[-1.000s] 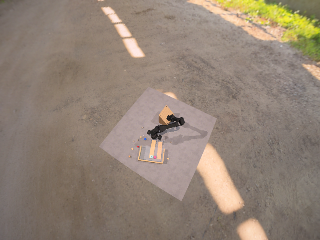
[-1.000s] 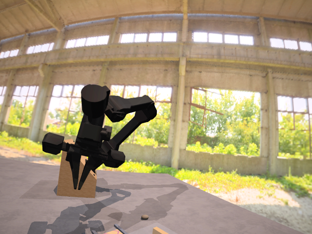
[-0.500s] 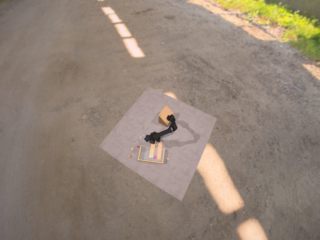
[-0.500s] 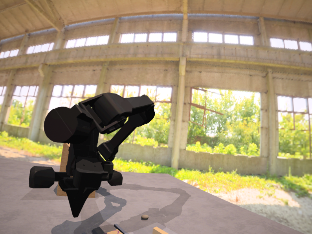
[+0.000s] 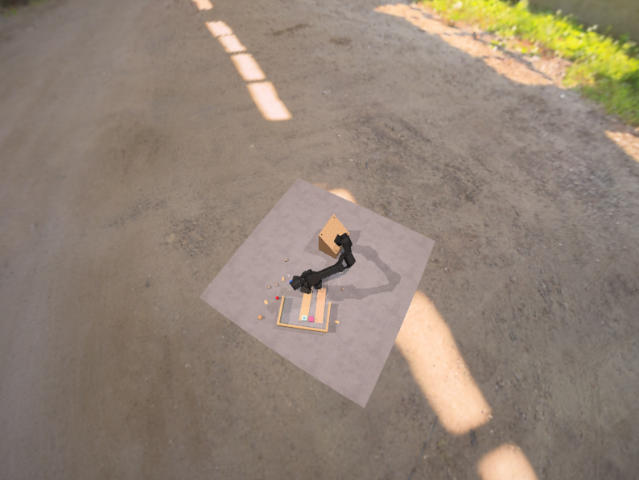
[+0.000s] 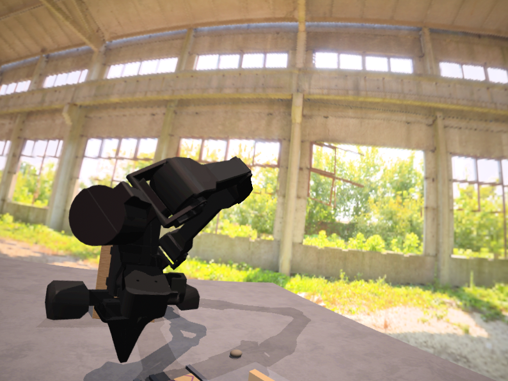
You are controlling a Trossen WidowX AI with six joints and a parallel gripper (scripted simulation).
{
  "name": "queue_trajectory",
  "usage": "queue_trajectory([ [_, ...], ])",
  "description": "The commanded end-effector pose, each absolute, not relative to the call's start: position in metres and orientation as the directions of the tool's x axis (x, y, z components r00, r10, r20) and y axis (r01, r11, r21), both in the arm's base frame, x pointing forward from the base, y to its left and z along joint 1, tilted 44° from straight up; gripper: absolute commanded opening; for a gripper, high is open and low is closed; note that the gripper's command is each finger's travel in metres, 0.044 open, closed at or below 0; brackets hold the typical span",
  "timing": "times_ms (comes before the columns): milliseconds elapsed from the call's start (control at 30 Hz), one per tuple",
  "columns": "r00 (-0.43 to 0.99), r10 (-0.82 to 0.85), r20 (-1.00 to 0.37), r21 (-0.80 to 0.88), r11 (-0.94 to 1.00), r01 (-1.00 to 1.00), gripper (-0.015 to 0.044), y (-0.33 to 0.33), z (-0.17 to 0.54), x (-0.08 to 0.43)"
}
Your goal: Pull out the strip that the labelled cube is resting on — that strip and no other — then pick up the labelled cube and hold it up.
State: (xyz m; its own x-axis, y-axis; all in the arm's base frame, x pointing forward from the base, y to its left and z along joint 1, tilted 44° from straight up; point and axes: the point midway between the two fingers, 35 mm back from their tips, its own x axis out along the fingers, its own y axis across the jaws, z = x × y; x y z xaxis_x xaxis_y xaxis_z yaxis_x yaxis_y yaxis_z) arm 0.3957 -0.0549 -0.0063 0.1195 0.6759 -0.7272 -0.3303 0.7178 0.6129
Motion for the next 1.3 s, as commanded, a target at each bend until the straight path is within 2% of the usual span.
queue_trajectory([
  [0,0.107,0.679,-0.727,0.620,0.715,-0.324,0.0000,-0.047,-0.015,0.395],
  [1267,0.107,0.682,-0.724,0.623,0.712,-0.325,0.0000,-0.009,-0.050,0.397],
])
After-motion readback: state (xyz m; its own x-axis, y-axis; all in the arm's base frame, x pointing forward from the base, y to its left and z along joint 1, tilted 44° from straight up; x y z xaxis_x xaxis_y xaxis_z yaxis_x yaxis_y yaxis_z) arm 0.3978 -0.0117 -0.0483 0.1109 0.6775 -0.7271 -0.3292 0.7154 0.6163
